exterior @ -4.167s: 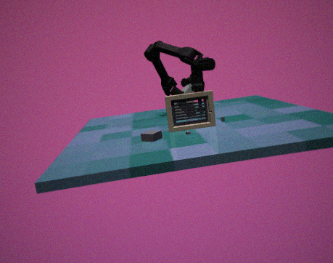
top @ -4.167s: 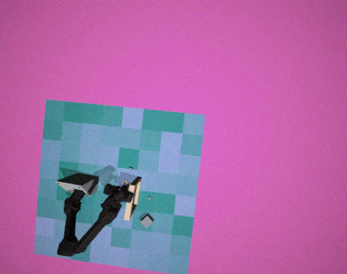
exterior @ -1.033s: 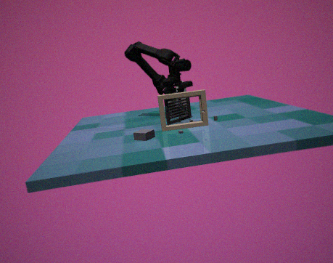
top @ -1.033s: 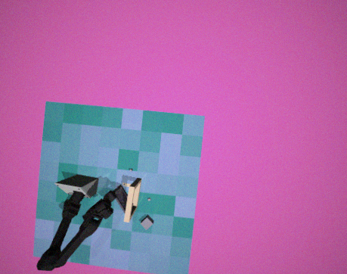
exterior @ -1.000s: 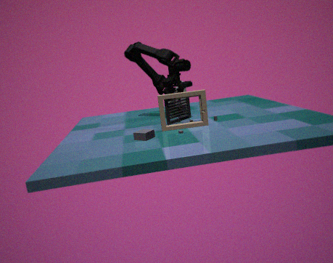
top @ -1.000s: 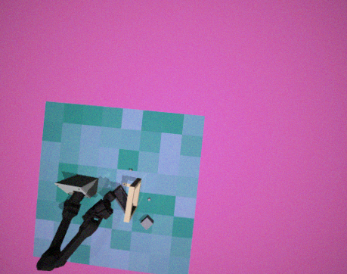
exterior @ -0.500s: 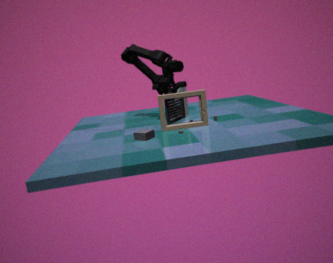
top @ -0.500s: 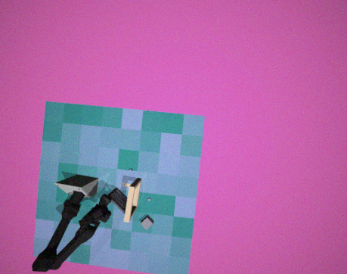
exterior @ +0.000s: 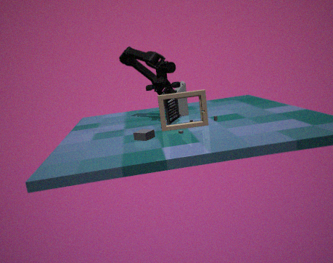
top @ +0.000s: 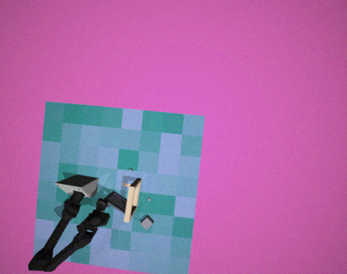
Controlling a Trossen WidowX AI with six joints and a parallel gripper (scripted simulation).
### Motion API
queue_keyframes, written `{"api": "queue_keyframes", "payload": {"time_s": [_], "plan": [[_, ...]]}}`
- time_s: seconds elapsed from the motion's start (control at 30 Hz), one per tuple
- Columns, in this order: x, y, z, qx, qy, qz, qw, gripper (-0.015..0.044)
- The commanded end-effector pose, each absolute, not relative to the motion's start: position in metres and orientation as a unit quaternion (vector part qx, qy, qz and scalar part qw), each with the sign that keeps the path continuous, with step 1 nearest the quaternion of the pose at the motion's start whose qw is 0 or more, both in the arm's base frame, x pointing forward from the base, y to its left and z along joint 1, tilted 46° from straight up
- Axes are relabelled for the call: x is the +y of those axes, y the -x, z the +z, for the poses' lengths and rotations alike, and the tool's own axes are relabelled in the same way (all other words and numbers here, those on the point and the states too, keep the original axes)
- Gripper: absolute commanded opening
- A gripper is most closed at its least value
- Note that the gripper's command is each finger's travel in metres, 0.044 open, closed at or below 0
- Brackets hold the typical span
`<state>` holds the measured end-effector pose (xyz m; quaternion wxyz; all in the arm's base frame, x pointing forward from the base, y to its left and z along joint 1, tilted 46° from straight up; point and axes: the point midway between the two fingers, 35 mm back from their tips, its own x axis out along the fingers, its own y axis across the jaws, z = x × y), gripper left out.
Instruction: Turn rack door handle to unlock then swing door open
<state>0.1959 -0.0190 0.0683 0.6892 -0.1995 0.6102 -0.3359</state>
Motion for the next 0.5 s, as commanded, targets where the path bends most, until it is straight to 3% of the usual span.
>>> {"api": "queue_keyframes", "payload": {"time_s": [0.0,0.47], "plan": [[-0.024,-0.197,0.073,0.616,0.220,-0.319,0.686,0.0023],[-0.043,-0.198,0.093,0.641,0.278,-0.265,0.664,0.0023]]}}
